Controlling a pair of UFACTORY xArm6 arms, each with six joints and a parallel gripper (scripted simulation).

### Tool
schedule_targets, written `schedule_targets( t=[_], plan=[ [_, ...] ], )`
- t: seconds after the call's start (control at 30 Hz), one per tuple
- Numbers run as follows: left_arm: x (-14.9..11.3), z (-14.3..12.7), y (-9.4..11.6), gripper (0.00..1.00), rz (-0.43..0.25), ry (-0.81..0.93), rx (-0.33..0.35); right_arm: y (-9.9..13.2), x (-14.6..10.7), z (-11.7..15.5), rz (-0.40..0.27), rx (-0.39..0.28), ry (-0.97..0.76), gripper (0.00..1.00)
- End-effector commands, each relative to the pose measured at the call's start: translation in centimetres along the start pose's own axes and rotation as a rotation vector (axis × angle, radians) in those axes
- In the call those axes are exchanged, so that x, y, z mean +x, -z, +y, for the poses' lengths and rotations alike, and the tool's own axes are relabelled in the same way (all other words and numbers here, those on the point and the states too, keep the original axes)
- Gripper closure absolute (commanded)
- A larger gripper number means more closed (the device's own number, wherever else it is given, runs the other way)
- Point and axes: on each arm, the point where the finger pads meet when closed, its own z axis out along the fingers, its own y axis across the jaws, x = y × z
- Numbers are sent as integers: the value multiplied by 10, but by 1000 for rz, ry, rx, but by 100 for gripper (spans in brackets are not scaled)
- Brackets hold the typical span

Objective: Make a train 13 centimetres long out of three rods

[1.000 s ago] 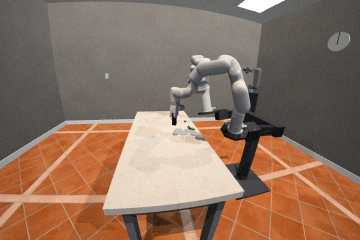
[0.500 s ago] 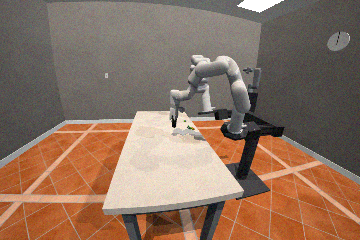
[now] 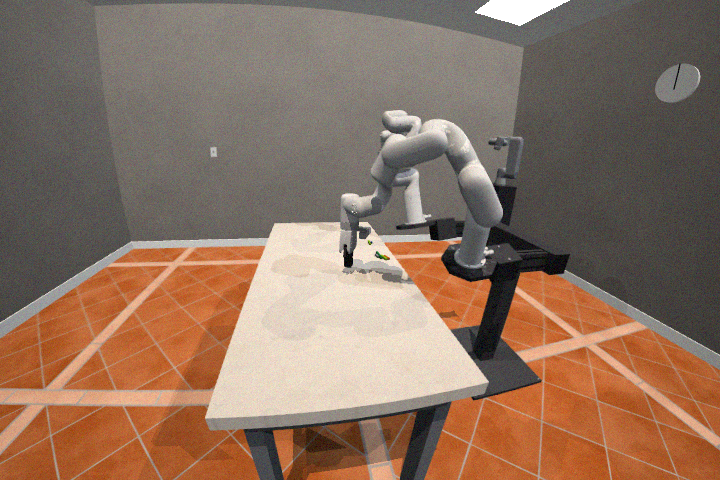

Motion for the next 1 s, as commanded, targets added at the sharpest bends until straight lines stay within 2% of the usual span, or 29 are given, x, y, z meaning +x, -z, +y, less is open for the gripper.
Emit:
schedule_targets(
  t=[0.0,0.2,0.97],
  plan=[
    [-3,0,-4,94,-6,1,-1,1,1,0,4,0,0,0],
    [-3,0,-10,94,-6,1,-1,1,1,0,4,0,0,0],
    [-3,0,-10,94,-6,1,-1,1,1,0,4,0,0,0]
  ],
)
